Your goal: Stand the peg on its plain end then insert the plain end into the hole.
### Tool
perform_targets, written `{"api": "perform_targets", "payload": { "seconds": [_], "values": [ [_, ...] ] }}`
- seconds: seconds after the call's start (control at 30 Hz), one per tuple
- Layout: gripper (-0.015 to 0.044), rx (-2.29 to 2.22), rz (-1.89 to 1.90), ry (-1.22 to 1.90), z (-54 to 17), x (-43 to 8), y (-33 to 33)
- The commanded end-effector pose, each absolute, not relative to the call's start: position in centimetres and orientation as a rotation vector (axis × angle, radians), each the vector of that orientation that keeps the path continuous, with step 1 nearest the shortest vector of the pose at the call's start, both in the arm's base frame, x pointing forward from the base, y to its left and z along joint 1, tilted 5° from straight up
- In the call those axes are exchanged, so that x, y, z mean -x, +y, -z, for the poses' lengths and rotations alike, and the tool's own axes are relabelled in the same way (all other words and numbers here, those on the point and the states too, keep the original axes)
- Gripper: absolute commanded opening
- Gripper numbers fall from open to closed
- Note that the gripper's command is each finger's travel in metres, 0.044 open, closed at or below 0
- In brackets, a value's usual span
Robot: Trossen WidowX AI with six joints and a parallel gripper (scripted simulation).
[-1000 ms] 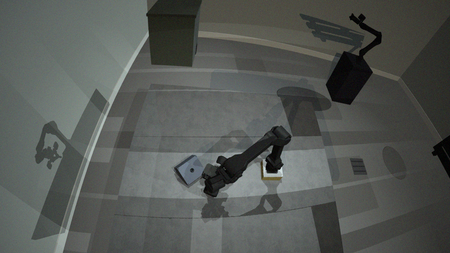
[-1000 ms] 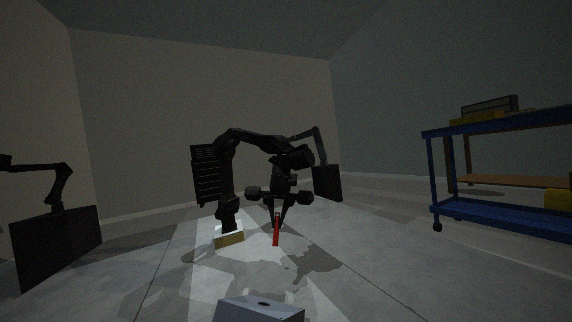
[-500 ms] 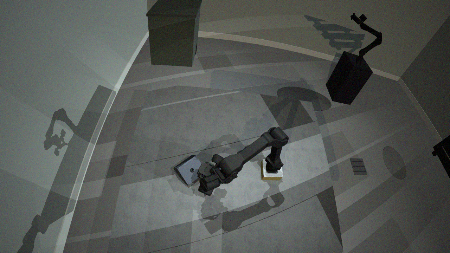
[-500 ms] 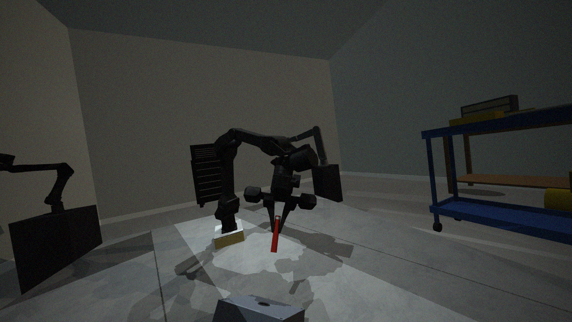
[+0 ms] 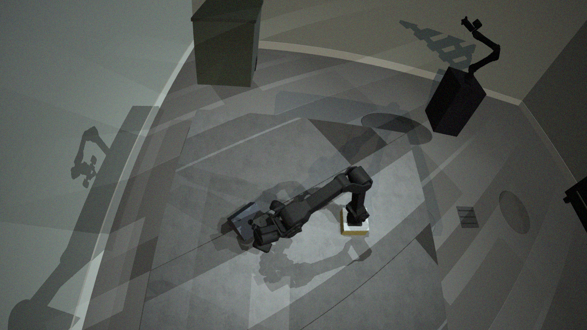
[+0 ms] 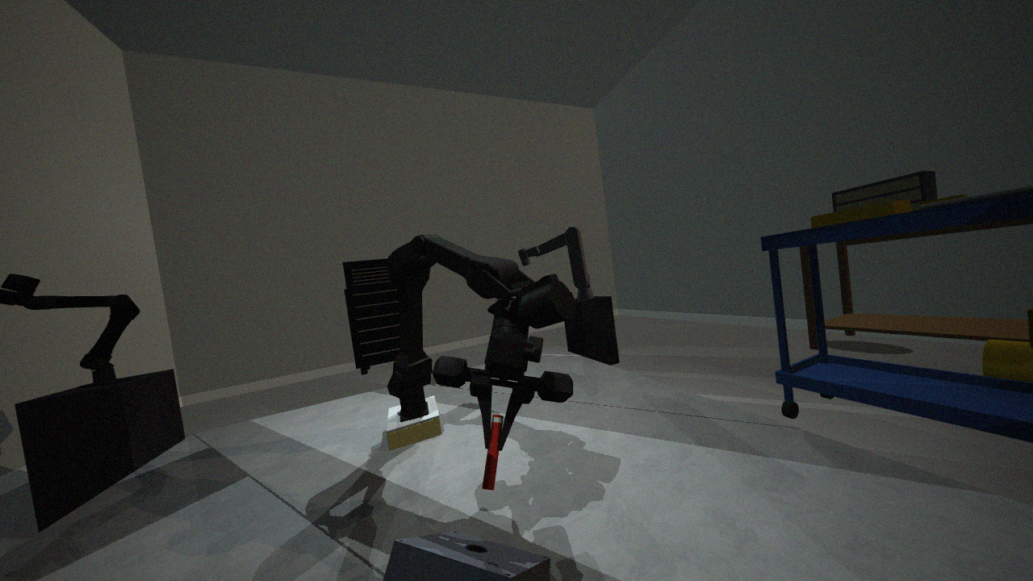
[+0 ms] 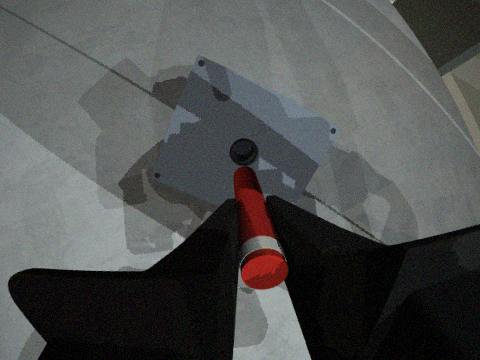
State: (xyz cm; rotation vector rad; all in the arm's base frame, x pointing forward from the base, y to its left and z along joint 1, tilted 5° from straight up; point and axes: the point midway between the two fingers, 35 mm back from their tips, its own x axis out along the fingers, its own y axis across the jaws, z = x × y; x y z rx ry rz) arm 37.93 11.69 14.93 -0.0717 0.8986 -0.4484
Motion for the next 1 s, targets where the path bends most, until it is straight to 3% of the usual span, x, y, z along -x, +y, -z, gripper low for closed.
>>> {"api": "perform_targets", "payload": {
  "seconds": [0.0, 0.97],
  "values": [
    [0.0000, 0.090, 0.458, 0.899, -14.0, -38.5, 11.1],
    [0.0000, 0.083, 0.468, 0.888, -11.9, -40.3, 9.7]
  ]
}}
